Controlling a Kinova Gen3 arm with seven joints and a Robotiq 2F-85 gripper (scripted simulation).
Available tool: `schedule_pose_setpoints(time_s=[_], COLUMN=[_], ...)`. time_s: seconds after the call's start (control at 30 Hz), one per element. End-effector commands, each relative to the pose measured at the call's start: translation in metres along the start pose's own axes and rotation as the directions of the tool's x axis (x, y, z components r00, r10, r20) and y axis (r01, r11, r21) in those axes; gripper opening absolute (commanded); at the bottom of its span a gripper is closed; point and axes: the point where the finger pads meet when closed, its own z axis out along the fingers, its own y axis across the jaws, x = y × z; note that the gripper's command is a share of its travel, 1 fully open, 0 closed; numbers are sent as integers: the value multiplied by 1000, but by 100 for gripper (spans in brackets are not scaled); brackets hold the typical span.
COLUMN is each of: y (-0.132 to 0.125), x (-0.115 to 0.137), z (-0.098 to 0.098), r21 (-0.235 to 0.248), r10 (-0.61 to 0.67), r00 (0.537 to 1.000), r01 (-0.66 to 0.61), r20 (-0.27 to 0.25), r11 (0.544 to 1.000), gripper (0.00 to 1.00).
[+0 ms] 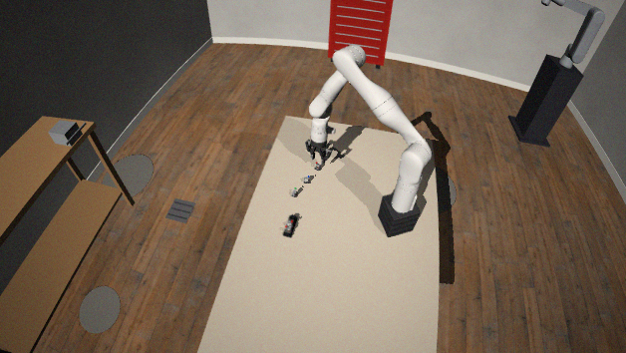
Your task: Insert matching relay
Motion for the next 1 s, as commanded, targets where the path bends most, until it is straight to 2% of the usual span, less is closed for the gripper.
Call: schedule_pose_setpoints(time_s=[0.0,0.97], y=[1,1], x=[0,0], z=[3,7], r21=[-3,-3], r10=[0,0], r00=[1000,1000], r01=[0,0], r20=[0,0], r11=[1000,1000], gripper=[53,53])
